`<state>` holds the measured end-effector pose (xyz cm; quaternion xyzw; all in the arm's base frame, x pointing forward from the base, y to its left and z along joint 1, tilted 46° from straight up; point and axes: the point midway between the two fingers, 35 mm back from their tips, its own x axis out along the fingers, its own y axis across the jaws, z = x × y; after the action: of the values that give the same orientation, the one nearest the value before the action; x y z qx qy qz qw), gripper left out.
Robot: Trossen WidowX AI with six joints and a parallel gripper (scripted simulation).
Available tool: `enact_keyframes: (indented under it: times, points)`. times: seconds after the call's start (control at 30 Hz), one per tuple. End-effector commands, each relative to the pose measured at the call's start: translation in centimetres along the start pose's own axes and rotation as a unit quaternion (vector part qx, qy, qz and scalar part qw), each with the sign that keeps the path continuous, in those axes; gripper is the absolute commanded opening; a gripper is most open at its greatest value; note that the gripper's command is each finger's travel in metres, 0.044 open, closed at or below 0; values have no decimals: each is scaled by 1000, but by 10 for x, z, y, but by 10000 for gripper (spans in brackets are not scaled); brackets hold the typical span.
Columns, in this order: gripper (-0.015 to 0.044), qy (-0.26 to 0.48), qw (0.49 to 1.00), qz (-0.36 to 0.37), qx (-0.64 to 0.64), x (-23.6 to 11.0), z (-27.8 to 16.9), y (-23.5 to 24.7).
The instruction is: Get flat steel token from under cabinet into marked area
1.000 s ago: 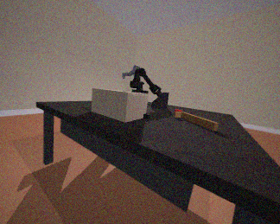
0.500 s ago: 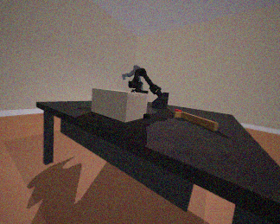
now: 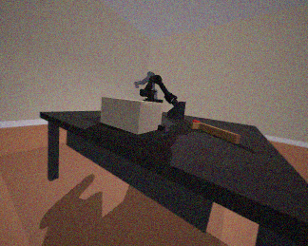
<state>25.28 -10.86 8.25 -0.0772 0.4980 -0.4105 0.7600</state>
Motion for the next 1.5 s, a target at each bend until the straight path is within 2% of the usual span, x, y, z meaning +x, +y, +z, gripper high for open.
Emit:
enact_keyframes:
  times: [0.0, 1.47]
  points:
    - [0, -10, 1000, 3, 10, -4, 8, -6]
    - [0, -12, 1000, 2, 11, -5, 36, -52]
